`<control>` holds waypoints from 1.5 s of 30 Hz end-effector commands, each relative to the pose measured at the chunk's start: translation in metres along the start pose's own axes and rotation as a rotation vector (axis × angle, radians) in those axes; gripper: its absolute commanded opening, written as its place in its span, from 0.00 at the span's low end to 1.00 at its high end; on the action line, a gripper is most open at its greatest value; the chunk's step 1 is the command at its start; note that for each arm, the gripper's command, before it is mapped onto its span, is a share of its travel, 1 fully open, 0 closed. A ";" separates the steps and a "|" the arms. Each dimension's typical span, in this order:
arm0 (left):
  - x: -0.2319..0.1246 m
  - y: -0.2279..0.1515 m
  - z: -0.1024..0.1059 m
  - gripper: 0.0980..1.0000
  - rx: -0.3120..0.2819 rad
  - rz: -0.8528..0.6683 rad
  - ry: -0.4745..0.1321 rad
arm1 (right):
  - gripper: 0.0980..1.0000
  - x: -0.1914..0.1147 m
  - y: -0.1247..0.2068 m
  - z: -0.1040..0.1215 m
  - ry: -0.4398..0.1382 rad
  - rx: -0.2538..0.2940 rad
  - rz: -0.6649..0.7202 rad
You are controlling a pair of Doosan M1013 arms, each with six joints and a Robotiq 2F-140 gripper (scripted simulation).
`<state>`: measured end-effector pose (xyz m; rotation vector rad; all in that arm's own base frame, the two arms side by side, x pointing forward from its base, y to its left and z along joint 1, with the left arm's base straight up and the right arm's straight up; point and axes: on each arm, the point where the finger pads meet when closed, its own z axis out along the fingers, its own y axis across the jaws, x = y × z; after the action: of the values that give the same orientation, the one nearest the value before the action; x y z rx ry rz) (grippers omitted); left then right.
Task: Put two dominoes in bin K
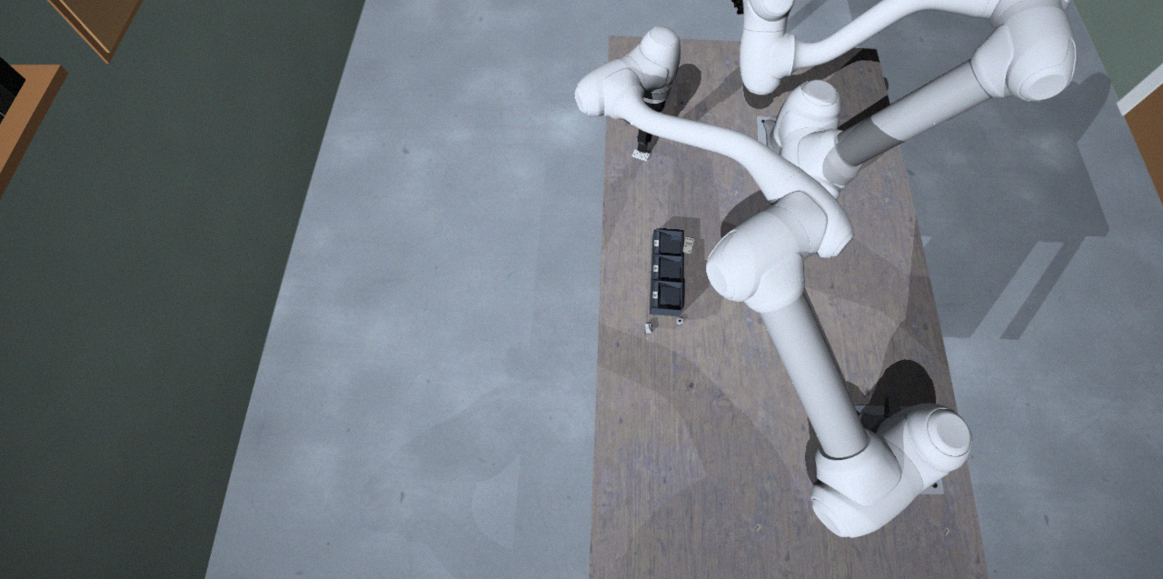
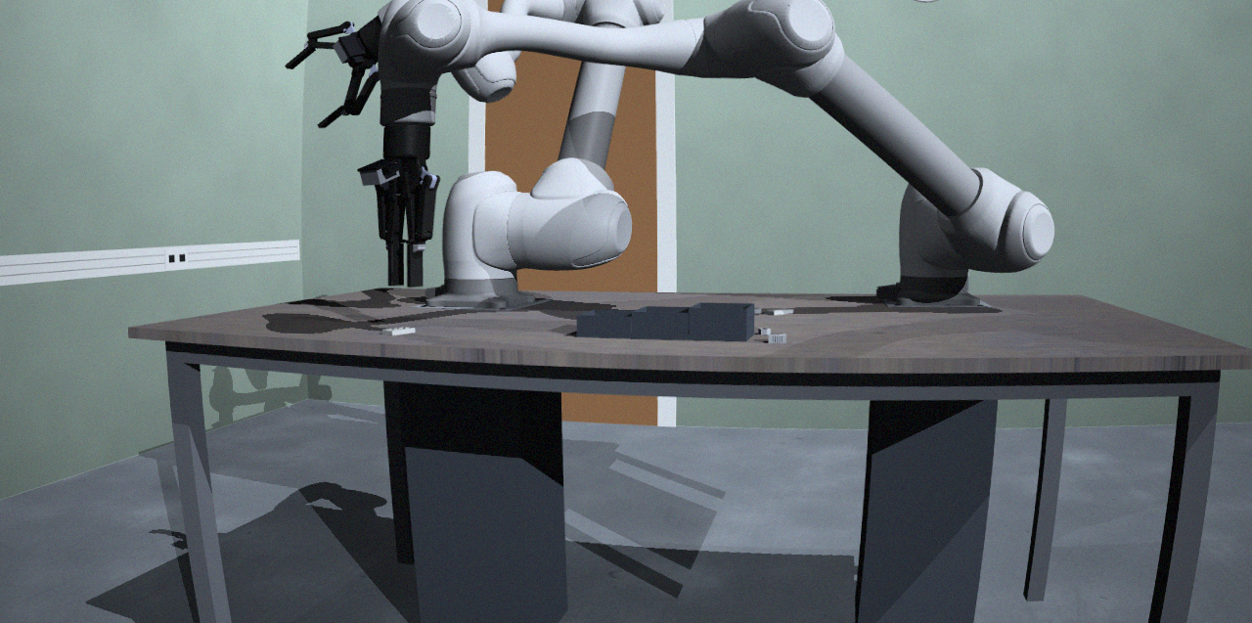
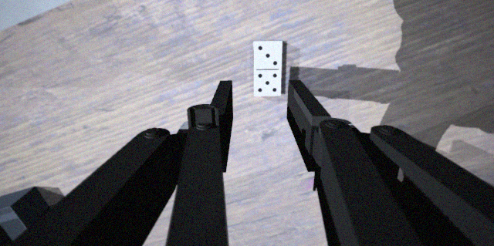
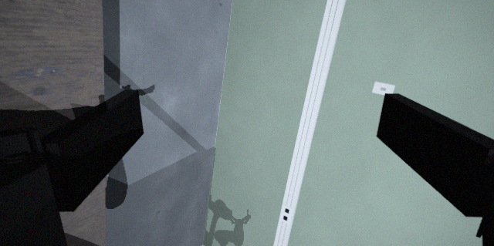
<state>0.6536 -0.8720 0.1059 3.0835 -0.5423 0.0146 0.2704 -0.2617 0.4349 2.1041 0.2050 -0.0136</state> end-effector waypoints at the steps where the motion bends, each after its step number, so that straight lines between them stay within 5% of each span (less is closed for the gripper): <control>1: 0.010 0.017 0.004 0.25 0.011 -0.006 -0.011 | 1.00 -0.001 0.001 0.000 0.002 -0.004 -0.003; 45: 0.012 0.009 0.001 0.25 0.007 -0.006 -0.005 | 1.00 -0.001 0.001 0.000 0.002 -0.004 -0.003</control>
<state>0.6578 -0.8855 0.0989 3.0969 -0.5414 -0.0058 0.2704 -0.2617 0.4349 2.1041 0.2050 -0.0136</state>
